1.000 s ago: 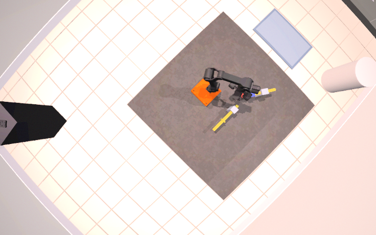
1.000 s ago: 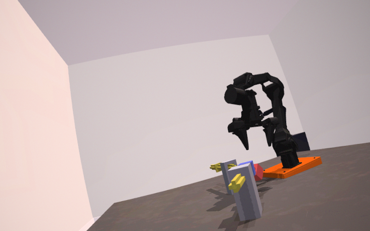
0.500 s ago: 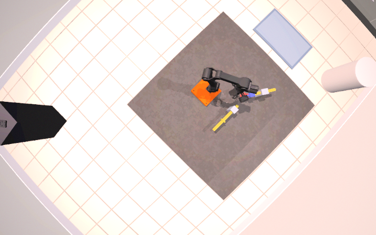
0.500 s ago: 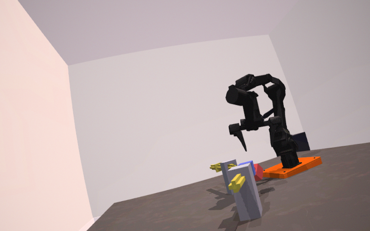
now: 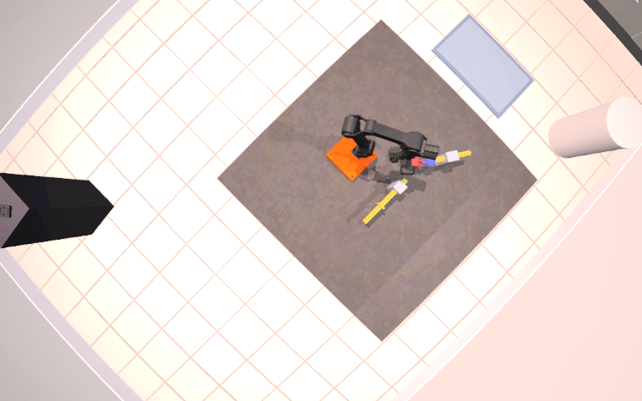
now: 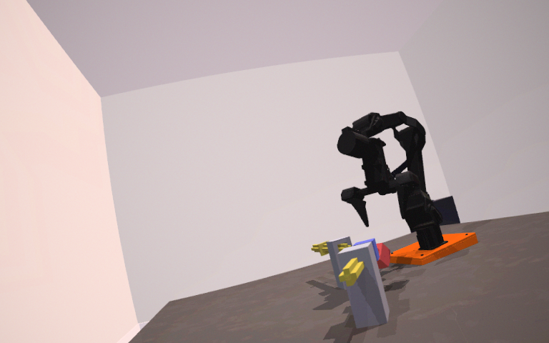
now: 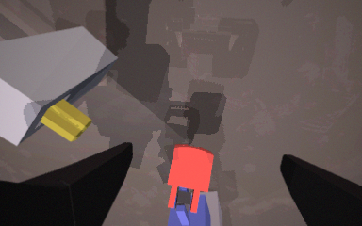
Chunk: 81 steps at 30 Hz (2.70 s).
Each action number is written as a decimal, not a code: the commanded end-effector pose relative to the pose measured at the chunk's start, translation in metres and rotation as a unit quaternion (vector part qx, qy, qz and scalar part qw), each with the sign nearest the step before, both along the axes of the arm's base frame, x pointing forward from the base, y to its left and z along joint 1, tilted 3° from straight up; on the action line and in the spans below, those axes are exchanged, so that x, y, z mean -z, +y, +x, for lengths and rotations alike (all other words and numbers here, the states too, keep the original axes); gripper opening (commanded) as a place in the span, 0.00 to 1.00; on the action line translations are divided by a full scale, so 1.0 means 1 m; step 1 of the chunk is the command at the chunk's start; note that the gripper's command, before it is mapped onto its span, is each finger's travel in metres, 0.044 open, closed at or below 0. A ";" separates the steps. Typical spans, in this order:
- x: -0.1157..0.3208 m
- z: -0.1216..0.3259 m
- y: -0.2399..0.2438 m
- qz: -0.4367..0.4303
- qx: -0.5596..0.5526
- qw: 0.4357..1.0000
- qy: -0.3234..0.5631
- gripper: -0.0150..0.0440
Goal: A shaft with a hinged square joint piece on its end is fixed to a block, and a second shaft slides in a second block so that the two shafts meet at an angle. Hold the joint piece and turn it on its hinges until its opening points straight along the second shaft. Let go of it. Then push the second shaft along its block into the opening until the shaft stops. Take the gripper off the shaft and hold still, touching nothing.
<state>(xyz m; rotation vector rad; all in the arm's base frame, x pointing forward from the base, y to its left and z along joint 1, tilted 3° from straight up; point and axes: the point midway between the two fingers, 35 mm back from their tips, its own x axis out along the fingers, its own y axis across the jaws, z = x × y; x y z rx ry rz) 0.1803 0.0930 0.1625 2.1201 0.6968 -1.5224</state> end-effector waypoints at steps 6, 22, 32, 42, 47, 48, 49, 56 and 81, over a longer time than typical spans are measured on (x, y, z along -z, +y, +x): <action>-0.001 -0.001 0.000 0.027 0.062 0.998 -0.001 1.00; 0.050 0.006 0.003 0.027 0.062 0.998 -0.001 1.00; 0.079 0.005 0.003 0.027 0.062 0.998 -0.001 1.00; 0.074 0.031 0.018 0.028 0.061 0.998 -0.002 1.00; 0.073 0.045 0.027 0.028 0.061 0.998 -0.003 1.00; 0.072 0.048 0.029 0.028 0.061 0.998 -0.003 1.00; 0.072 0.051 0.031 0.028 0.061 0.998 -0.003 1.00; 0.073 0.064 0.039 0.029 0.061 0.998 -0.004 1.00; 0.101 0.073 0.044 0.029 0.061 0.998 -0.004 0.82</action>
